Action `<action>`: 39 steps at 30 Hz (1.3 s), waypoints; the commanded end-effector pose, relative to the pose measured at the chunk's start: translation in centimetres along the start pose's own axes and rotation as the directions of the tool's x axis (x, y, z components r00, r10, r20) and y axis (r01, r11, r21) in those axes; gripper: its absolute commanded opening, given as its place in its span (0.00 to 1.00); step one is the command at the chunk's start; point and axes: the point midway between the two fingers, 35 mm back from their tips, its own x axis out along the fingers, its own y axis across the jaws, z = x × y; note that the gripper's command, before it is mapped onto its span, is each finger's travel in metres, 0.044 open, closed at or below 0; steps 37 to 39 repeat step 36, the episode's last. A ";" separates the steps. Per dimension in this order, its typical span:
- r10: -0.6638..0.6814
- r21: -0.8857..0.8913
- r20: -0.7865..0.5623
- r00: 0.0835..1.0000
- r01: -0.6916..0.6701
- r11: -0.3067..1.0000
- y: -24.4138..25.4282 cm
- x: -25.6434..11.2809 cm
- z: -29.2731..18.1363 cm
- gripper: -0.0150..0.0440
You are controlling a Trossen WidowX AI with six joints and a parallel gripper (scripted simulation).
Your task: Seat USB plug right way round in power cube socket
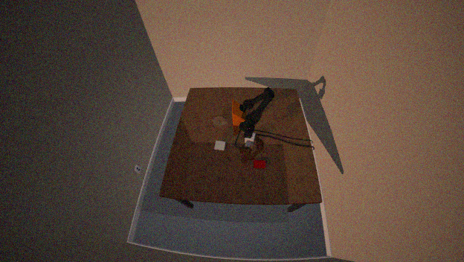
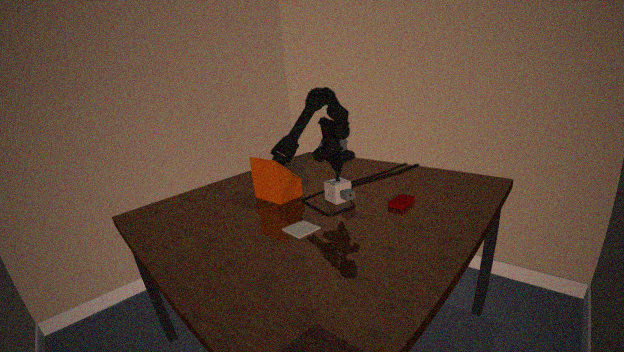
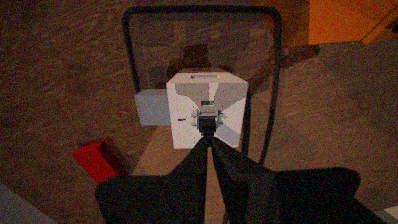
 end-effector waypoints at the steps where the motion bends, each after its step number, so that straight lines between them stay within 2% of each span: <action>1: -0.004 -0.002 0.003 1.000 0.004 1.000 0.0 0.2 -0.1 0.25; 3: -0.004 -0.002 0.003 1.000 0.004 1.000 0.0 0.2 -0.1 0.25; 7: 0.000 0.000 0.000 1.000 0.000 1.000 0.0 0.0 0.0 0.42; 39: -0.001 -0.001 0.001 1.000 0.001 1.000 0.0 -1.1 -0.2 0.42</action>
